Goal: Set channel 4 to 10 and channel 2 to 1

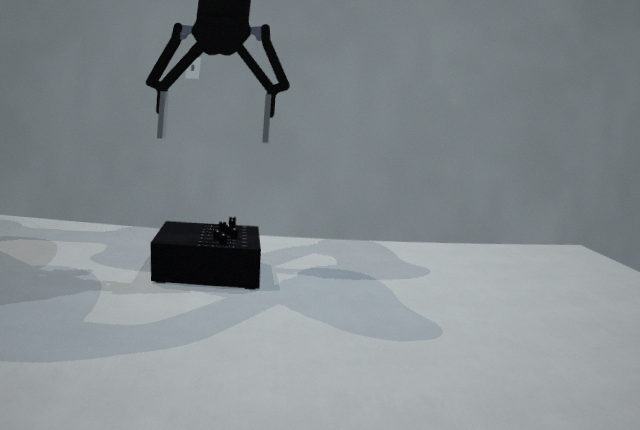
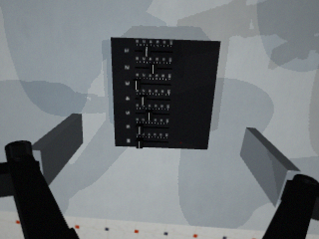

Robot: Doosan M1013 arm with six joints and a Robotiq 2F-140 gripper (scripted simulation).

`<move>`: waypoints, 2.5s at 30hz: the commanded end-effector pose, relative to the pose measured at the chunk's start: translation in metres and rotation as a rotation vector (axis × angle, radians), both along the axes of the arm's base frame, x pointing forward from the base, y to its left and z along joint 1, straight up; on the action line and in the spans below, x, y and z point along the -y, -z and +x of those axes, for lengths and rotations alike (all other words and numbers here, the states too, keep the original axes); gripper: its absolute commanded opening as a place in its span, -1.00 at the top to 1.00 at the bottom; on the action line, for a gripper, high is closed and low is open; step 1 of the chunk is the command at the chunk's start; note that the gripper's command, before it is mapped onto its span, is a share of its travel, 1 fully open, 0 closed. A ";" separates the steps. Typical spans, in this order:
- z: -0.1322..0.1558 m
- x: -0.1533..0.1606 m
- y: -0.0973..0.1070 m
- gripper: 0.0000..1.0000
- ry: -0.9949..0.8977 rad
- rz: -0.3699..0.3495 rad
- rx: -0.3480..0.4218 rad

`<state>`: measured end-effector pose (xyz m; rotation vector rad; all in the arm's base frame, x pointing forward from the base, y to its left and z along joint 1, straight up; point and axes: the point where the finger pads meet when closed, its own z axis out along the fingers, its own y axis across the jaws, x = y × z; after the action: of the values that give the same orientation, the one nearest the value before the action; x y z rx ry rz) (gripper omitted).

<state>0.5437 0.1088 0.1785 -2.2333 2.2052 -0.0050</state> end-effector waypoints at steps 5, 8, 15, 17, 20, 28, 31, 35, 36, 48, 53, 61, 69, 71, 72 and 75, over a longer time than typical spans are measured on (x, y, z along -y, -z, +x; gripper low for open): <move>0.000 0.000 0.000 -1.00 0.005 0.000 0.000; 0.004 -0.001 0.000 -1.00 0.069 0.001 -0.002; 0.023 -0.003 0.002 -1.00 0.395 0.003 -0.011; 0.034 -0.004 0.004 -1.00 0.513 0.005 -0.015; 0.052 -0.006 0.007 -1.00 0.653 0.010 -0.020; 0.088 -0.010 0.014 -1.00 1.043 0.021 -0.035; 0.090 -0.011 0.015 -1.00 1.186 0.020 -0.040; 0.092 -0.011 0.015 -1.00 1.358 0.013 -0.046; 0.092 -0.011 0.015 -1.00 1.406 0.010 -0.047; 0.092 -0.011 0.015 -1.00 1.604 -0.016 -0.046; 0.092 -0.011 0.015 -1.00 1.604 -0.016 -0.046; 0.092 -0.011 0.015 -1.00 1.604 -0.016 -0.046; 0.092 -0.011 0.015 -1.00 1.604 -0.016 -0.046; 0.092 -0.011 0.015 -1.00 1.604 -0.016 -0.046; 0.092 -0.011 0.015 -1.00 1.604 -0.016 -0.046; 0.092 -0.011 0.015 -1.00 1.604 -0.016 -0.046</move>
<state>0.6354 0.1196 0.1629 0.0327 3.1807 0.0234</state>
